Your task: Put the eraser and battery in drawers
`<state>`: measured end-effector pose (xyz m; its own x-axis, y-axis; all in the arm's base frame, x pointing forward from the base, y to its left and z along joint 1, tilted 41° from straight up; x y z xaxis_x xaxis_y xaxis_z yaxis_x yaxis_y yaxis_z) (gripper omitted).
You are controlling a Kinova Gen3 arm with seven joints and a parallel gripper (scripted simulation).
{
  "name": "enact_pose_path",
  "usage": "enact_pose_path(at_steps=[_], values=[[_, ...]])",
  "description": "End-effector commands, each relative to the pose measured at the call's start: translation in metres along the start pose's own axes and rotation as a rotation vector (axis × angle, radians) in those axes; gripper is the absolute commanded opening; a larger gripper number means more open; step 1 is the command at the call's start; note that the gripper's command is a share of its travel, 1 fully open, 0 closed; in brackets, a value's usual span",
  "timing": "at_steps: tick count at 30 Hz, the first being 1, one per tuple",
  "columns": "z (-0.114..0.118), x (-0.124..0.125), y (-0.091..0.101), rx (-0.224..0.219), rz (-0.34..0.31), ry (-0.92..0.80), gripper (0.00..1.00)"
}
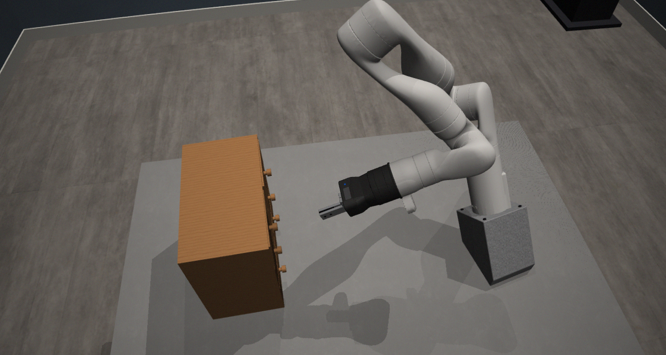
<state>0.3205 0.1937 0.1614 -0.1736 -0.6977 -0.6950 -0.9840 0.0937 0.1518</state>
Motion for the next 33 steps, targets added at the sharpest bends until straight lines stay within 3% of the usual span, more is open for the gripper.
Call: enact_pose_path(at_steps=[1, 17, 24, 31, 33], values=[[0.003, -0.002, 0.005, -0.009, -0.008, 0.003, 0.00], [0.002, -0.004, 0.008, -0.006, 0.015, 0.003, 0.00], [0.001, -0.012, 0.012, -0.008, 0.077, 0.004, 0.00], [0.000, -0.026, 0.020, -0.018, 0.182, 0.005, 0.00], [0.000, -0.026, 0.020, -0.018, 0.182, 0.005, 0.00]])
Point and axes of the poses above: the point where the finger pads meet when closed, its own y axis back along the fingers, its own z axis across the jaws, x = y × z, the point moved 8 cm from there along y, back along the fingers, and after that the axes turned 5 degrees about y, right-handed, at the moved point
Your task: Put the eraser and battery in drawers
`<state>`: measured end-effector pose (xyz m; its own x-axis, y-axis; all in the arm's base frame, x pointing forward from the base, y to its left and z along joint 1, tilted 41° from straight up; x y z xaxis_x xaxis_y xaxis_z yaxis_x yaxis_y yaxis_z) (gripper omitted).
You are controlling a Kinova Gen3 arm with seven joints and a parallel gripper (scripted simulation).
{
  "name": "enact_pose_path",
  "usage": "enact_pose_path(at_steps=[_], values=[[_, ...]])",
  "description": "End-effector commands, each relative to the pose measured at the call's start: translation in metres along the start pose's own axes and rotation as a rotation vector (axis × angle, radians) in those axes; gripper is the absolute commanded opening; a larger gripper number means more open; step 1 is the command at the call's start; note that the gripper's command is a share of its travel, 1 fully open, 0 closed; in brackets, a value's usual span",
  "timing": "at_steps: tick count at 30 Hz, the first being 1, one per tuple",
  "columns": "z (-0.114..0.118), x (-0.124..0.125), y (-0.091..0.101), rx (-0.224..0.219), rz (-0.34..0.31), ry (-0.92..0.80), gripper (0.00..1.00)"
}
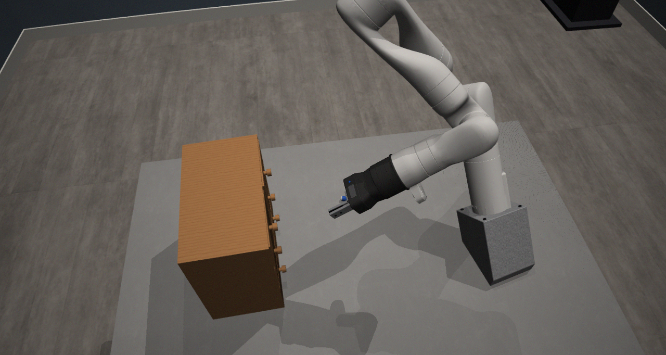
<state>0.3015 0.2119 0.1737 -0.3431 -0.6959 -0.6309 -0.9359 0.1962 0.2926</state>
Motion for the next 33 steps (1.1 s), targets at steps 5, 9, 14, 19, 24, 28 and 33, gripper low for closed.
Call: enact_pose_path(at_steps=[5, 9, 14, 19, 24, 28, 33], values=[[-0.007, -0.021, 0.009, -0.004, 0.103, -0.031, 0.00], [-0.008, -0.033, 0.016, -0.013, 0.199, -0.031, 0.00], [-0.010, -0.049, 0.026, -0.028, 0.335, -0.031, 0.00], [-0.011, -0.060, 0.031, -0.036, 0.427, -0.032, 0.00], [-0.013, -0.077, 0.041, -0.066, 0.589, -0.032, 0.00], [-0.014, -0.091, 0.047, -0.082, 0.721, -0.030, 0.00], [-0.016, -0.102, 0.051, -0.092, 0.836, -0.030, 0.00]])
Point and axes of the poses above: the point where the finger pads meet when closed, its own y axis back along the fingers, its own z axis across the jaws, x = y × z, the point moved 8 cm from there along y, back along the fingers, and after that the axes turned 5 degrees about y, right-handed, at the moved point
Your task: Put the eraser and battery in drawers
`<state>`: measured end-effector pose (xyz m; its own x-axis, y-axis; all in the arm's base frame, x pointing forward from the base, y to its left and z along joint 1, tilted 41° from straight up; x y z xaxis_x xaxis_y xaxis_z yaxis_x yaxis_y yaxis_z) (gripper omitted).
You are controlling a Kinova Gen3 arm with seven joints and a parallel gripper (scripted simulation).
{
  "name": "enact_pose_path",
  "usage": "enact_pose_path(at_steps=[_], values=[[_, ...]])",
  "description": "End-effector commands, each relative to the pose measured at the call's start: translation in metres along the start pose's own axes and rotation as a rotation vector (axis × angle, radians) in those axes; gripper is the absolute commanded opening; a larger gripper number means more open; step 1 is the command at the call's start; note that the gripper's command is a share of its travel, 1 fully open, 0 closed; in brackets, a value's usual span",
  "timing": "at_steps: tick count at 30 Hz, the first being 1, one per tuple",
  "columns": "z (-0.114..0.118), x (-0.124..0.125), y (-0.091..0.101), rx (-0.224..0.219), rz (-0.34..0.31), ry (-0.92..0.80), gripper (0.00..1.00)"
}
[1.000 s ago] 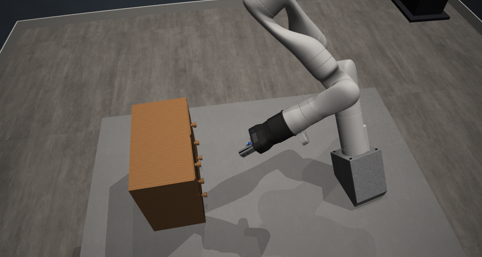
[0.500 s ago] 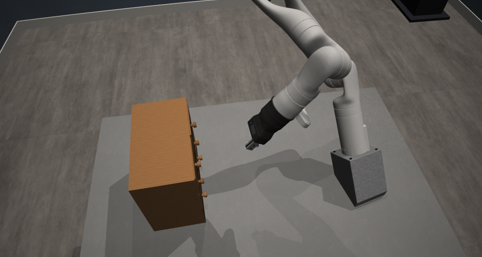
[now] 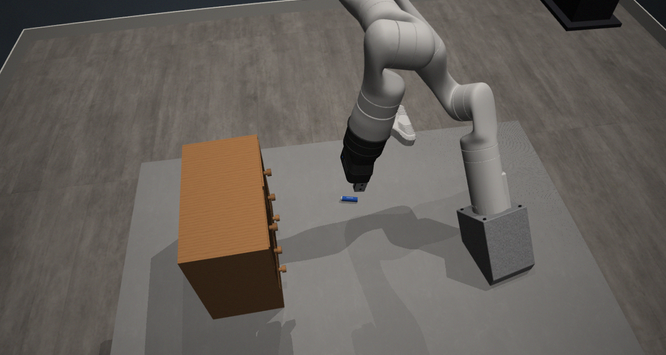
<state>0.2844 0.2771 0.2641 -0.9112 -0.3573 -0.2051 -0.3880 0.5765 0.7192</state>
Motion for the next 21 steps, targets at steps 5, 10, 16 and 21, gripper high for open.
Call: enact_pose_path(at_steps=[5, 10, 16, 21], values=[[0.002, -0.011, 0.008, -0.015, 0.114, -0.019, 0.00], [0.001, -0.014, 0.014, -0.021, 0.184, -0.020, 0.00], [0.001, -0.015, 0.017, -0.025, 0.217, -0.019, 0.00], [0.001, -0.015, 0.017, -0.025, 0.219, -0.019, 0.00]])
Point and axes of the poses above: the point where the finger pads meet when closed, its own y axis back along the fingers, its own z axis across the jaws, x = y × z, the point moved 8 cm from there along y, back along the fingers, and after that the axes turned 5 degrees about y, right-handed, at the moved point
